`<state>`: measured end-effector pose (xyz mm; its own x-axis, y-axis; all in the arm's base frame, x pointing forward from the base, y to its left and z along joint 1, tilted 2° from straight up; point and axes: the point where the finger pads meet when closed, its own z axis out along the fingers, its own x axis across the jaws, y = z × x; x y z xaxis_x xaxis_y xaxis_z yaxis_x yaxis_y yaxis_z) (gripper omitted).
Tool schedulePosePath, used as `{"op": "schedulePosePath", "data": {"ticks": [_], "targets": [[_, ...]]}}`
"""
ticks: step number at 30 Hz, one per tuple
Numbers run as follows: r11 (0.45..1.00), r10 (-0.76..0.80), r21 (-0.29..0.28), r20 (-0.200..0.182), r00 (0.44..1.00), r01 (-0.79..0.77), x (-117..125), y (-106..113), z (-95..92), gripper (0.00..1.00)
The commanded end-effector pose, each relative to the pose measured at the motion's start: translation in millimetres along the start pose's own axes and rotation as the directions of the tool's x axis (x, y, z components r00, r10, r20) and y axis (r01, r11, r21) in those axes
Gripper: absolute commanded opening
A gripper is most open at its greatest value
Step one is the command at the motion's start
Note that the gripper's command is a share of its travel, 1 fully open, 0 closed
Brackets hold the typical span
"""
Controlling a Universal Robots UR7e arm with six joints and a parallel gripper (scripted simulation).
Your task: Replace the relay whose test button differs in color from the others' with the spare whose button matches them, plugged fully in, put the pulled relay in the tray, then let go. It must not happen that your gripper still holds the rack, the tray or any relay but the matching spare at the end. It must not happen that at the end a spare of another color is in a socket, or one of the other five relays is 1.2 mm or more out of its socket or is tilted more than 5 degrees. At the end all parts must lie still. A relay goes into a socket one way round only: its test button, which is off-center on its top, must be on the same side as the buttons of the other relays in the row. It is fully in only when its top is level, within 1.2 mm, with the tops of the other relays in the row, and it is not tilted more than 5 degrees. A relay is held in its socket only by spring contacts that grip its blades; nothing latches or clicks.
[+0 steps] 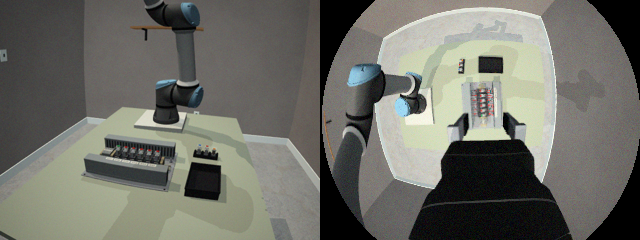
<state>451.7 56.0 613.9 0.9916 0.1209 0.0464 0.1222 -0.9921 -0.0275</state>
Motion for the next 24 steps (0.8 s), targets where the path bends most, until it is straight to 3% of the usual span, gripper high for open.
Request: {"op": "schedulePosePath", "data": {"ticks": [1, 14, 19, 24], "targets": [[0.999, -0.022, -0.044, 0.017, 1.0, 0.022, -0.3, 0.0, -0.6, 1.0], [0.998, -0.028, -0.056, 0.022, 0.999, 0.029, -0.3, 0.1, -0.7, 1.0], [0.998, -0.028, -0.056, 0.022, 0.999, 0.029, -1.5, 3.4, 59.1, 1.0], [0.998, -0.028, -0.056, 0.022, 0.999, 0.029, -1.5, 3.4, 59.1, 1.0]]}}
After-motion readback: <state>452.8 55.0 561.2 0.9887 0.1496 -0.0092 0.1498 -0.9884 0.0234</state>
